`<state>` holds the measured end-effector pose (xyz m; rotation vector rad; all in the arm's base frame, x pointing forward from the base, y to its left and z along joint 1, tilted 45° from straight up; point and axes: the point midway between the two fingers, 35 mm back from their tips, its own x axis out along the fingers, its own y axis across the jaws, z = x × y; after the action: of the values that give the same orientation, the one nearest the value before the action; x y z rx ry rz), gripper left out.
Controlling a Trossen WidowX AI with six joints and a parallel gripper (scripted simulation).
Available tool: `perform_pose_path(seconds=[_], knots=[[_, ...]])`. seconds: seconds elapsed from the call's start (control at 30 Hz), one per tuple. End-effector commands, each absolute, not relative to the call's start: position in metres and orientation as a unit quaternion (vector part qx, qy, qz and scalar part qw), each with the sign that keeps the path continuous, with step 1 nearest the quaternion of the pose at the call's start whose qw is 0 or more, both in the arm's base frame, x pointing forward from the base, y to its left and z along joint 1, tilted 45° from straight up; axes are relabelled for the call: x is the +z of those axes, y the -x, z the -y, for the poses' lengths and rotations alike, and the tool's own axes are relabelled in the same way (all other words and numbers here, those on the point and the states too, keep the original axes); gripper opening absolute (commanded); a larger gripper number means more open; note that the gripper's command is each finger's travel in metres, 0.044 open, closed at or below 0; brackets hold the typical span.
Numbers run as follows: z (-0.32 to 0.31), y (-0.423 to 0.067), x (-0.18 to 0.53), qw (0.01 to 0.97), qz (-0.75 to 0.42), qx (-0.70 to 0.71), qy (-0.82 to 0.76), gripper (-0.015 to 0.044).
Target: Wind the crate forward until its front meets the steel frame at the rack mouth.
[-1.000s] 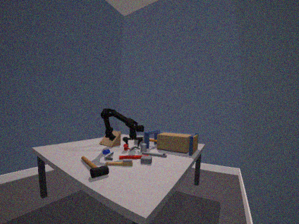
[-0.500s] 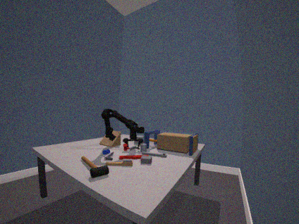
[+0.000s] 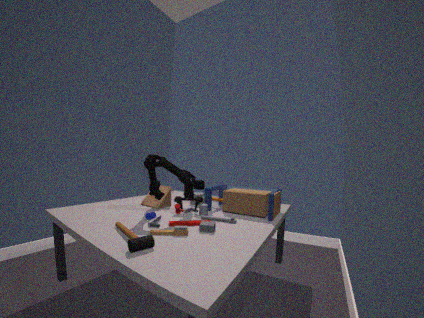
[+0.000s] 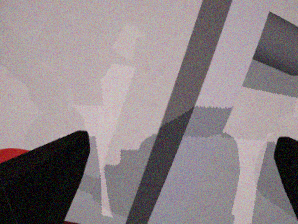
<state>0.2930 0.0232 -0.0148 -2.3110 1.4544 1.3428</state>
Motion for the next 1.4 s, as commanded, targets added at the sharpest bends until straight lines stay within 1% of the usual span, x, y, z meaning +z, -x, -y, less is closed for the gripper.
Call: perform_pose_path(seconds=[0.0,1.37], knots=[[-0.0237,-0.2934,-0.0145,0.05,-0.477,0.441,0.759,0.038],[-0.0237,-0.2934,-0.0145,0.05,-0.477,0.441,0.759,0.0106]])
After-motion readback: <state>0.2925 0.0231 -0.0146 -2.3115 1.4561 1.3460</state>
